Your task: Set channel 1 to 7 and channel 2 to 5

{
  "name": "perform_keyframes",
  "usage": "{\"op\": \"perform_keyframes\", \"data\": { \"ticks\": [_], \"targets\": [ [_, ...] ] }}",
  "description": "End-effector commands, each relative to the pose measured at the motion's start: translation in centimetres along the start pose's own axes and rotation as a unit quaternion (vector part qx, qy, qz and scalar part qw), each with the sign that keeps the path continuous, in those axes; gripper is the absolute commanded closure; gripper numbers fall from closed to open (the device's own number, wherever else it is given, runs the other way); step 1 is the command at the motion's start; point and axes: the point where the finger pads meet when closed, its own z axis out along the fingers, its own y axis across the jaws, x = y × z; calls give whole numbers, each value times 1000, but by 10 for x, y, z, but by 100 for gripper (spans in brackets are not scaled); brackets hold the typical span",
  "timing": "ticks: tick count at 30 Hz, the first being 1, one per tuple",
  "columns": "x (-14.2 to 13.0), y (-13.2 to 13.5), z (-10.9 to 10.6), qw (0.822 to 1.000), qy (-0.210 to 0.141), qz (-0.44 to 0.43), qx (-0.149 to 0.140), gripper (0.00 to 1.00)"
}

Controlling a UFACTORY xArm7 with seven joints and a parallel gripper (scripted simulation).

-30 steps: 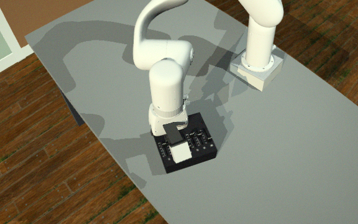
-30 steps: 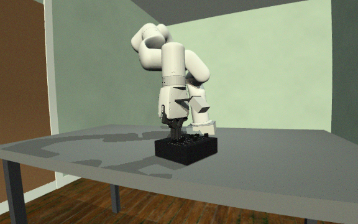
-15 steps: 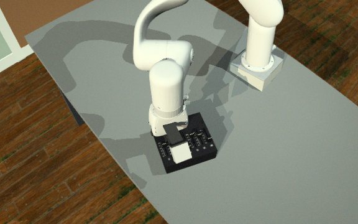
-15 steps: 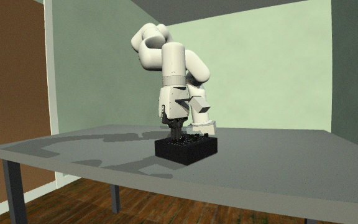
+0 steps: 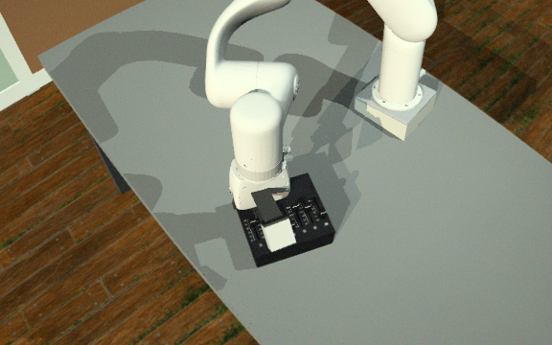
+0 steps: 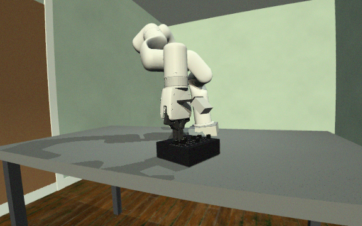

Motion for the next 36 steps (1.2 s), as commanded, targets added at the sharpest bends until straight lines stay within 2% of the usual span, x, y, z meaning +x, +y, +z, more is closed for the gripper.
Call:
{"op": "perform_keyframes", "data": {
  "ticks": [1, 16, 26, 36],
  "targets": [
    [-2, 1, -1, 1000, 1, 0, -2, 100],
    [-5, 1, -3, 1000, 1, 0, -2, 100],
    [-5, 1, -28, 1000, 1, 0, -2, 100],
    [-5, 1, -41, 1000, 1, 0, -2, 100]
  ]
}}
